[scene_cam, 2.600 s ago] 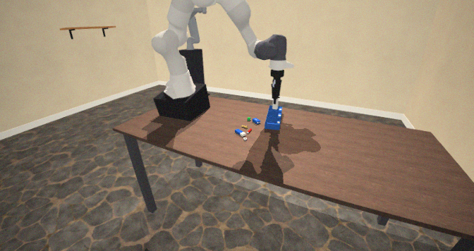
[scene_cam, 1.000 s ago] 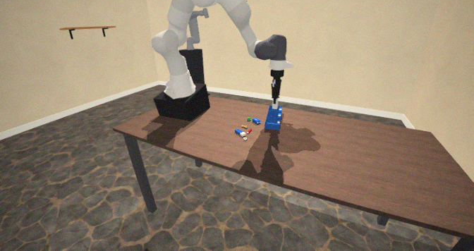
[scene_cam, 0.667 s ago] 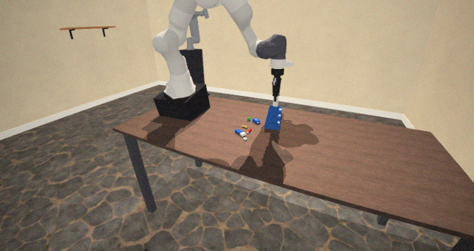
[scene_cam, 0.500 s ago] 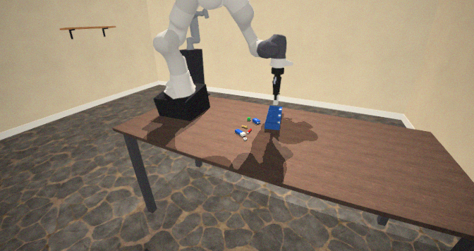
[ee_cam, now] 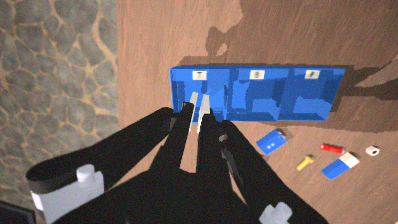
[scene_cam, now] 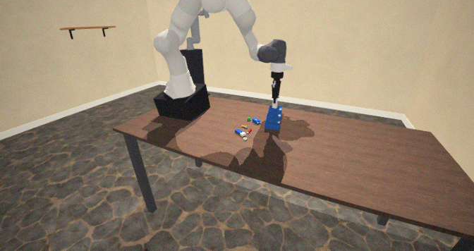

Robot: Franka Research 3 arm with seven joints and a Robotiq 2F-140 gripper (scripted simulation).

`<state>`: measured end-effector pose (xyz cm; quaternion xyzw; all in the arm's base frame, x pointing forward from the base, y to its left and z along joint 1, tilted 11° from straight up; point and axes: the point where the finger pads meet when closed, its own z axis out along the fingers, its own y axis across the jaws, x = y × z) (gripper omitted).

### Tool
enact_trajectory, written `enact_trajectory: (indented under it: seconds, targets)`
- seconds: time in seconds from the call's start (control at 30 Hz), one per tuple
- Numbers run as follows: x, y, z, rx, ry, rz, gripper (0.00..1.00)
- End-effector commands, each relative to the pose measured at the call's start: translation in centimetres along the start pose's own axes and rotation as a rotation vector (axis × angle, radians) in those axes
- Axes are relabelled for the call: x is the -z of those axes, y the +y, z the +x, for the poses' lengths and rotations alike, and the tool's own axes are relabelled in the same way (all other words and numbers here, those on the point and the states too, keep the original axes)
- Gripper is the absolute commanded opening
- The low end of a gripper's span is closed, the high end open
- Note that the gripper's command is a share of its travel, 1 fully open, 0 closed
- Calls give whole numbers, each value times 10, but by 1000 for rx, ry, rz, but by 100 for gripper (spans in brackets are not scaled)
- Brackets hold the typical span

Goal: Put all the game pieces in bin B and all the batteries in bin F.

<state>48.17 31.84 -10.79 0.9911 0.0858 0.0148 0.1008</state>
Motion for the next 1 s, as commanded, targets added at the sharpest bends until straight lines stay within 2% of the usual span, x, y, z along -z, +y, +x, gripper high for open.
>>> enact_trajectory:
  seconds: [0.0, 0.1, 0.37, 0.97]
  targets:
    - [-8, -2, 3, -15, 9, 5, 5]
    - [-11, -2, 3, -15, 9, 5, 5]
    - [-32, -2, 4, -15, 9, 5, 5]
    - [-33, -2, 4, -15, 9, 5, 5]
